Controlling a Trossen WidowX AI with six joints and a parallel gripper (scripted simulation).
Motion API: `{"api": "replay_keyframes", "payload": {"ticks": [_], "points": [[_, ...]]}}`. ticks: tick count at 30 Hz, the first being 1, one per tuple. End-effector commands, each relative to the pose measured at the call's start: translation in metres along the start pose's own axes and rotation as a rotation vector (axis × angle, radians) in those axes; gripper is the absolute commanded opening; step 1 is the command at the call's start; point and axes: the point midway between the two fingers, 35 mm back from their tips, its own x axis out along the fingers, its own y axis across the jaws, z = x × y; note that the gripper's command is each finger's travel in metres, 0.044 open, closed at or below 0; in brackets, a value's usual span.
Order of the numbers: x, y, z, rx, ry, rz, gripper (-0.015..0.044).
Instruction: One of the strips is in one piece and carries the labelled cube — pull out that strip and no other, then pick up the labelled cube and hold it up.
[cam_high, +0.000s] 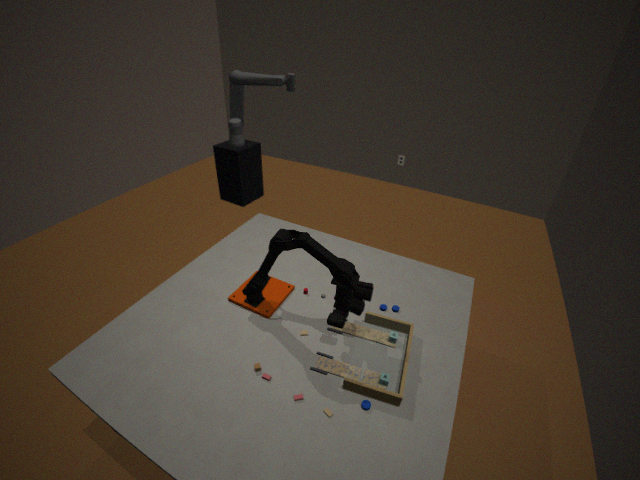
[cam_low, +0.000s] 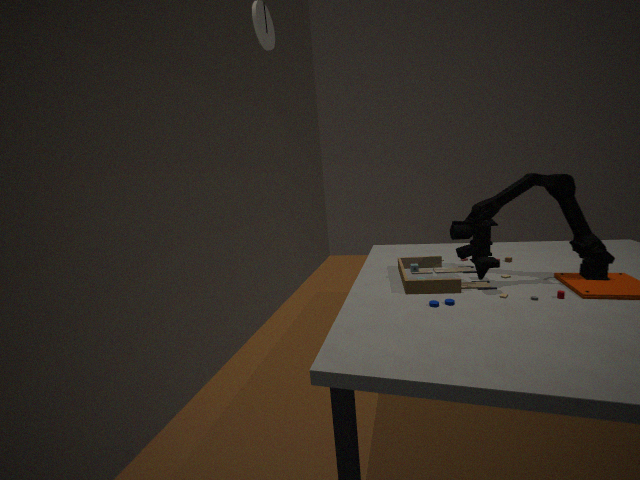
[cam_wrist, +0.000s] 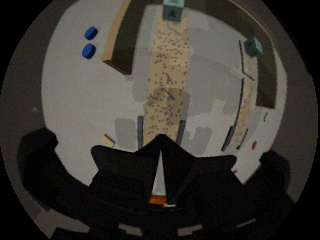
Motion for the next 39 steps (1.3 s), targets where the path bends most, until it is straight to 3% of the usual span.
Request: {"api": "replay_keyframes", "payload": {"ticks": [1, 39], "points": [[0.0109, 0.0007, -0.0010, 0.001, 0.010, 0.004, 0.0000], [0.0207, 0.0006, -0.0013, 0.001, 0.010, 0.004, 0.0000]]}}
